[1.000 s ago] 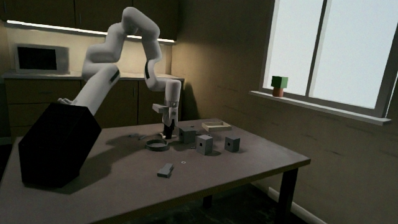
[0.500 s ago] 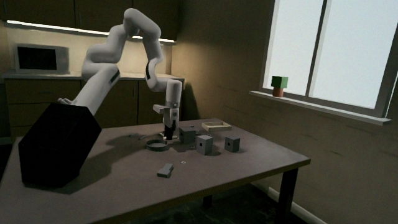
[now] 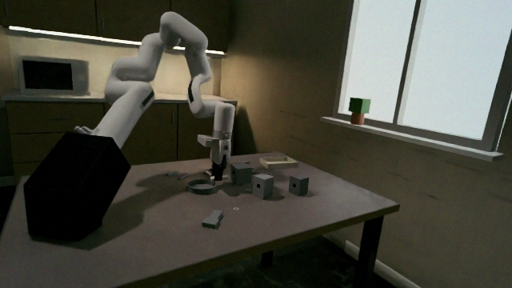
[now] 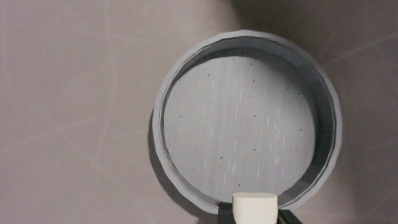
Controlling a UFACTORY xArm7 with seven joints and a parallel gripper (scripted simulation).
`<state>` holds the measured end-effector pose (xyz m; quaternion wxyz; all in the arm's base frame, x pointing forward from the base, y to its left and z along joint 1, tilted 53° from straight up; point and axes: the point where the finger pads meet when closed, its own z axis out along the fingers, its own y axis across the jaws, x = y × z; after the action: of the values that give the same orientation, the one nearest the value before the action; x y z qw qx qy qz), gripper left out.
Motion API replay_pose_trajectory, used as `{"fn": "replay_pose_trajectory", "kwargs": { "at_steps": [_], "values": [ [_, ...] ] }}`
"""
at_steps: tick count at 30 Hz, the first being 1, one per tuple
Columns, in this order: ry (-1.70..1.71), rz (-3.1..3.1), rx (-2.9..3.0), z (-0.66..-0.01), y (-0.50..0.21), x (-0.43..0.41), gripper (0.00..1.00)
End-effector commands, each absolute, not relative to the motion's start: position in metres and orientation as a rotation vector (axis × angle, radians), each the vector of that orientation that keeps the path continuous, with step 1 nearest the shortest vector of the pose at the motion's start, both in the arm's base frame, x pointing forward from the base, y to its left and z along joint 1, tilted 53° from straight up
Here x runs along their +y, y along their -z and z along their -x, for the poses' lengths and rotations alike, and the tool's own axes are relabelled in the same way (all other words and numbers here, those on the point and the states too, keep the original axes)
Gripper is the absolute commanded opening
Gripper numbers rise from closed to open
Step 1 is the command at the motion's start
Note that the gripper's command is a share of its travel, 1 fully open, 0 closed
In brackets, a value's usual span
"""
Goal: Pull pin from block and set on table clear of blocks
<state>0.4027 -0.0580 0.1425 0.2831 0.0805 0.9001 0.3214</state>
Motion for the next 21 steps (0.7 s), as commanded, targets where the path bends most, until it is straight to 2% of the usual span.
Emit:
{"fn": "replay_pose_trajectory", "kwargs": {
  "at_steps": [1, 21],
  "values": [
    [-0.860, -0.216, 2.408, -0.4031, -0.1419, -0.0599, 0.00],
    [-0.857, -0.202, 2.407, -0.4041, -0.1330, -0.0686, 0.00]
  ]
}}
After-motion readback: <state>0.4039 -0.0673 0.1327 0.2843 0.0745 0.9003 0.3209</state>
